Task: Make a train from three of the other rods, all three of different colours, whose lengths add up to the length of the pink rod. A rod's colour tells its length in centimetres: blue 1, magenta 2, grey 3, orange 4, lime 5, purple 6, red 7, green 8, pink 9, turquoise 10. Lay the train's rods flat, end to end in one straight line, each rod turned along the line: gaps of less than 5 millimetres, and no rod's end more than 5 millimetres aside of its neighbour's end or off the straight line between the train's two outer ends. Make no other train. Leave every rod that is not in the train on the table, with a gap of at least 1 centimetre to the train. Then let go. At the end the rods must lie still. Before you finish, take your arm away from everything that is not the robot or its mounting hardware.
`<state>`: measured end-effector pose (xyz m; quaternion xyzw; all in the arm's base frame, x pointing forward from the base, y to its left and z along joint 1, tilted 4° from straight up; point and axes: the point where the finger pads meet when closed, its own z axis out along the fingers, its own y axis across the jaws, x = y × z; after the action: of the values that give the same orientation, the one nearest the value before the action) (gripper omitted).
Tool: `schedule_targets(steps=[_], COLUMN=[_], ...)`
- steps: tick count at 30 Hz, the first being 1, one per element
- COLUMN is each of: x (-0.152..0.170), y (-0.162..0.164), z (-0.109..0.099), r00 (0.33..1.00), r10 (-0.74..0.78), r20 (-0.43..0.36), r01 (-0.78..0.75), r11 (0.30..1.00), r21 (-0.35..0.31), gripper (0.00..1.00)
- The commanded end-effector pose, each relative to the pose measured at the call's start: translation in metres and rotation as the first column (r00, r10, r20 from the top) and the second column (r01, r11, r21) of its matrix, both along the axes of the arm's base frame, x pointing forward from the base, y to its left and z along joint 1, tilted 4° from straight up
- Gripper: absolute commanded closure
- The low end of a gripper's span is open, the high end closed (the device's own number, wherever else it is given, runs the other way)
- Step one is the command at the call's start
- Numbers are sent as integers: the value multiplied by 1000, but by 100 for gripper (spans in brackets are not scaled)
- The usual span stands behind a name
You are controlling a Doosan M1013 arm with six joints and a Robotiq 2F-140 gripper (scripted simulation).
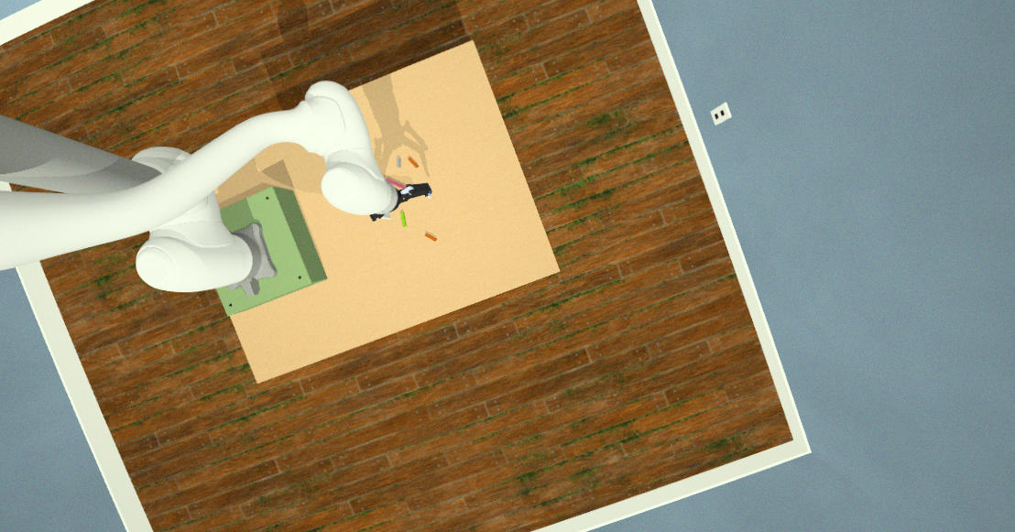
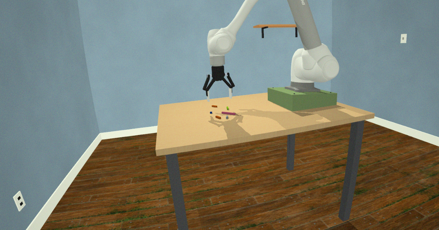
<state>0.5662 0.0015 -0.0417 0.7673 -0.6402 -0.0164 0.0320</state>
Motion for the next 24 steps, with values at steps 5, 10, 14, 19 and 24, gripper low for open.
schedule_targets(steps=[5, 10, 14, 19, 24], x=[-2, -1, -1, 0, 0], y=[-20, -28, -36, -46, -56], z=[-1, -1, -1, -1, 0], r00=[948, 888, 800, 670, 515], r10=[317, 460, 600, 742, 857], r20=[-8, -7, -4, 1, 9], r01=[-317, -460, -599, -741, -855], r11=[948, 887, 799, 669, 513], r21=[27, 38, 50, 63, 75], gripper=[0, 0, 0, 0, 0])
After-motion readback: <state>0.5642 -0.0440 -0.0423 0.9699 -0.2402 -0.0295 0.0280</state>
